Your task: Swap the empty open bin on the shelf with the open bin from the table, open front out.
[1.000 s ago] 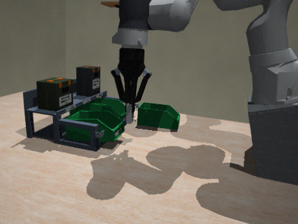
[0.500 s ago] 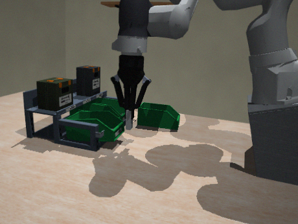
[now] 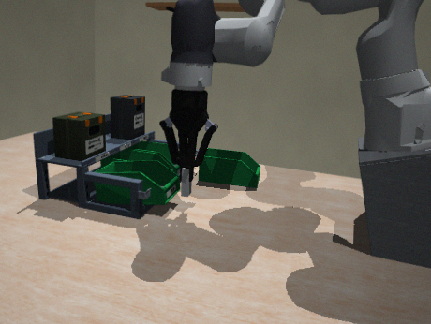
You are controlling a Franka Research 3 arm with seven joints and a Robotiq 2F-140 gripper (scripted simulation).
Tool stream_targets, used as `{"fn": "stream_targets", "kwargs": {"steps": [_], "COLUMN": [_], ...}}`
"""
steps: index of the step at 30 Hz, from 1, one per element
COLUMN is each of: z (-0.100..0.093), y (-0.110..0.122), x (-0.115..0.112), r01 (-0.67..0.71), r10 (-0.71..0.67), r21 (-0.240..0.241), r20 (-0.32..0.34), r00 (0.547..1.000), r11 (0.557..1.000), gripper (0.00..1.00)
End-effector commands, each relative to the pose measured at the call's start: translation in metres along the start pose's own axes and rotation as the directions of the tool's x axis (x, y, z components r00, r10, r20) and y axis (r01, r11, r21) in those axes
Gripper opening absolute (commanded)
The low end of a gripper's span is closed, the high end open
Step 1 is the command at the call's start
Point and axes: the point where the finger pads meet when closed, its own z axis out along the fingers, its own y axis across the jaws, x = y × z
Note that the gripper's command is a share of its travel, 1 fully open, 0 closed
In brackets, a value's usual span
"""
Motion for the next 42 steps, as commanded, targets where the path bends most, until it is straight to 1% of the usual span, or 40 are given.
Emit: {"fn": "stream_targets", "kwargs": {"steps": [1,11,42], "z": [0.0044,0.0133,0.0143], "y": [-0.0025,-0.0026,-0.0037], "x": [-0.0009,-0.0009,-0.0006], "r01": [-0.013,-0.013,-0.013], "r10": [0.013,0.013,0.013], "r21": [0.007,0.007,0.007], "r20": [0.003,0.003,0.003], "r00": [1.000,1.000,1.000], "r11": [1.000,1.000,1.000], "gripper": [0.00,0.00,0.00]}}
